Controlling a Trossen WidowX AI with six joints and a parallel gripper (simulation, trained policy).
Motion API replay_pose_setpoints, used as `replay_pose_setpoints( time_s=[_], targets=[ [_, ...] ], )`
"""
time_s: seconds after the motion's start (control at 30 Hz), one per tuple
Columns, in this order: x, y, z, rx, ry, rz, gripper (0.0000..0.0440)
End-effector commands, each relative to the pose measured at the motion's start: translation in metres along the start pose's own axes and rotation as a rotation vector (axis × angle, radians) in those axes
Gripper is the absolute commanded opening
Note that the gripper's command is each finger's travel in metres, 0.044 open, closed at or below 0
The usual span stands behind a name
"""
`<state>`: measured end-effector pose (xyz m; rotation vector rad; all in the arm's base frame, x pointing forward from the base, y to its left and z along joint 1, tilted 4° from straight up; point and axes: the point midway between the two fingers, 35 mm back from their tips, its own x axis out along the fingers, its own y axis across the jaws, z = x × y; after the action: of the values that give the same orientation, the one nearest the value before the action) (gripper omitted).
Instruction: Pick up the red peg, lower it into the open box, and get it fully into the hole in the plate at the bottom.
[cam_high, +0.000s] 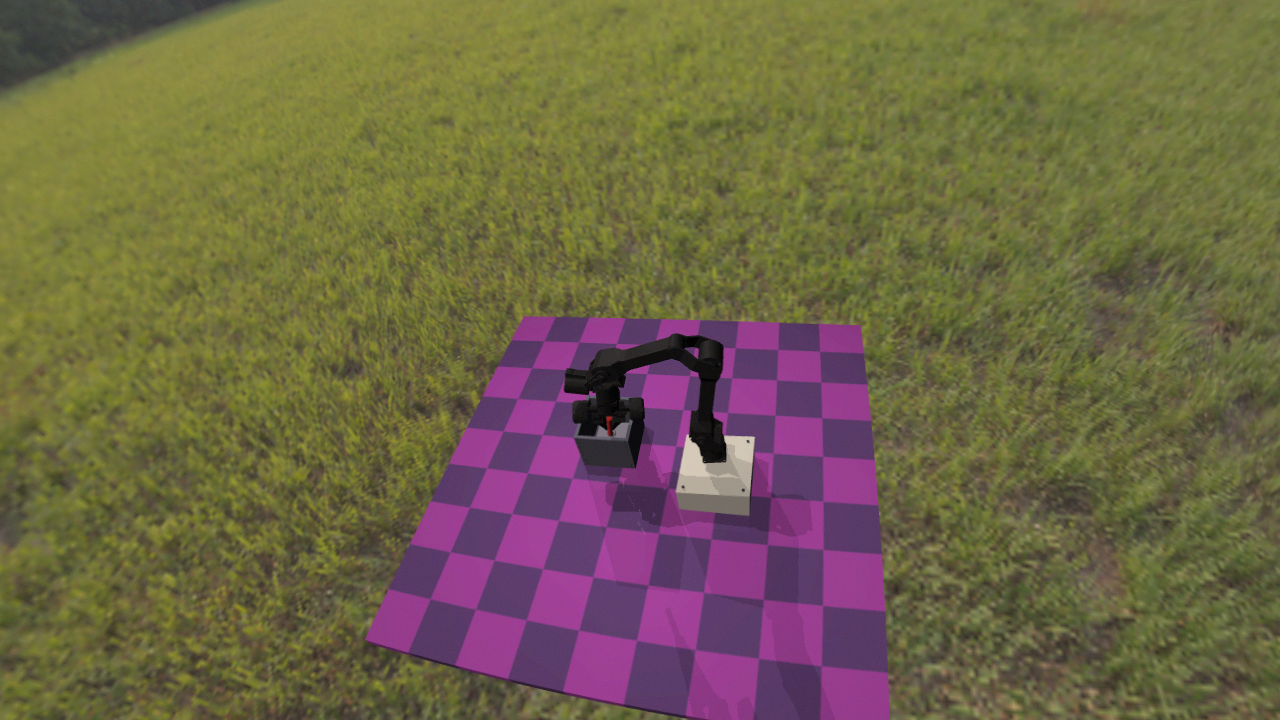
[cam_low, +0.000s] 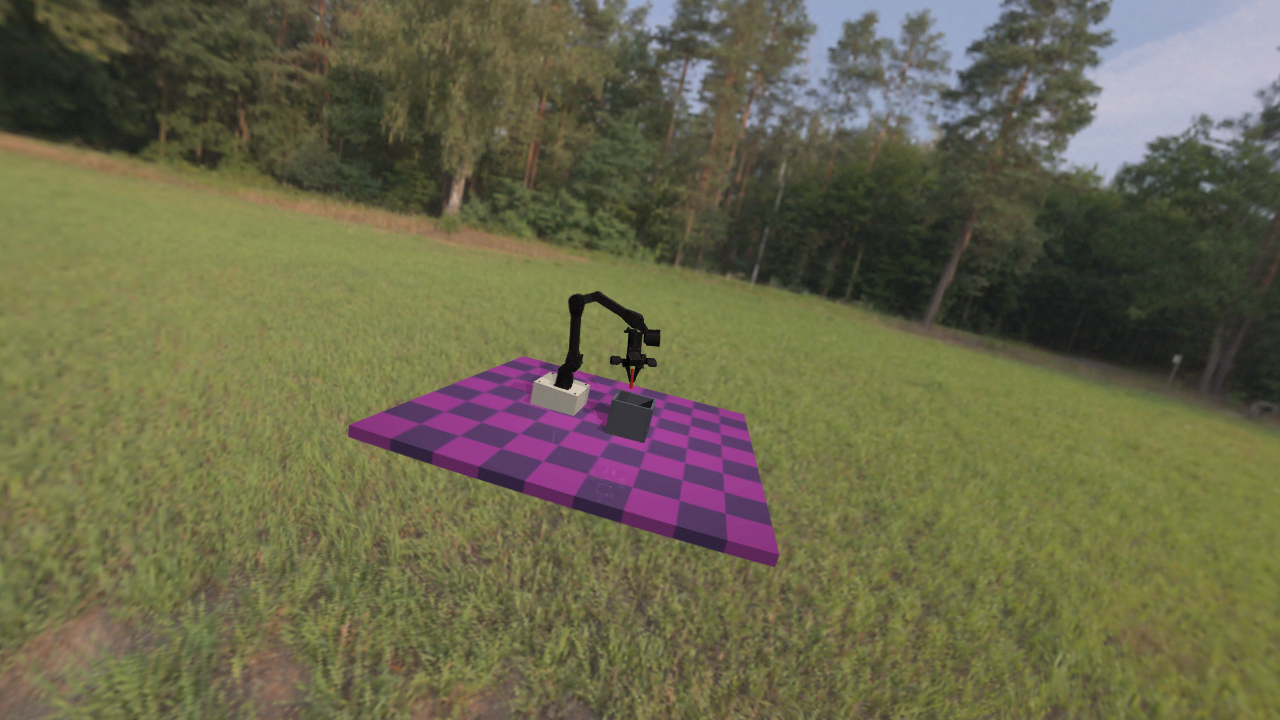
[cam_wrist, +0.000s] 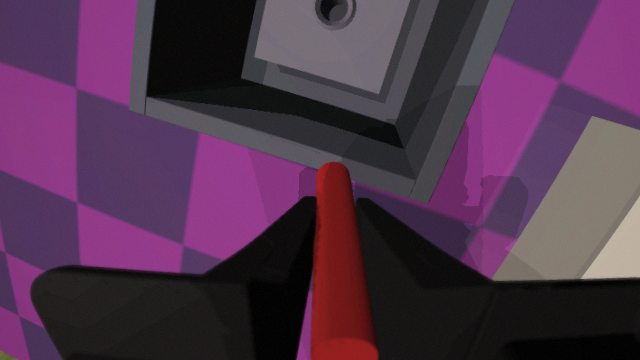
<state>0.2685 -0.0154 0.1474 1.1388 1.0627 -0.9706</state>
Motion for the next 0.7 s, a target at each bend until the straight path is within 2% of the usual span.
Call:
replay_pose_setpoints(
  time_s=[0.0,0.67],
  targets=[
    [0.003,0.001,0.007,0.0,-0.004,-0.015,0.0],
    [0.03,0.002,0.047,0.011,0.001,-0.072,0.0]
  ],
)
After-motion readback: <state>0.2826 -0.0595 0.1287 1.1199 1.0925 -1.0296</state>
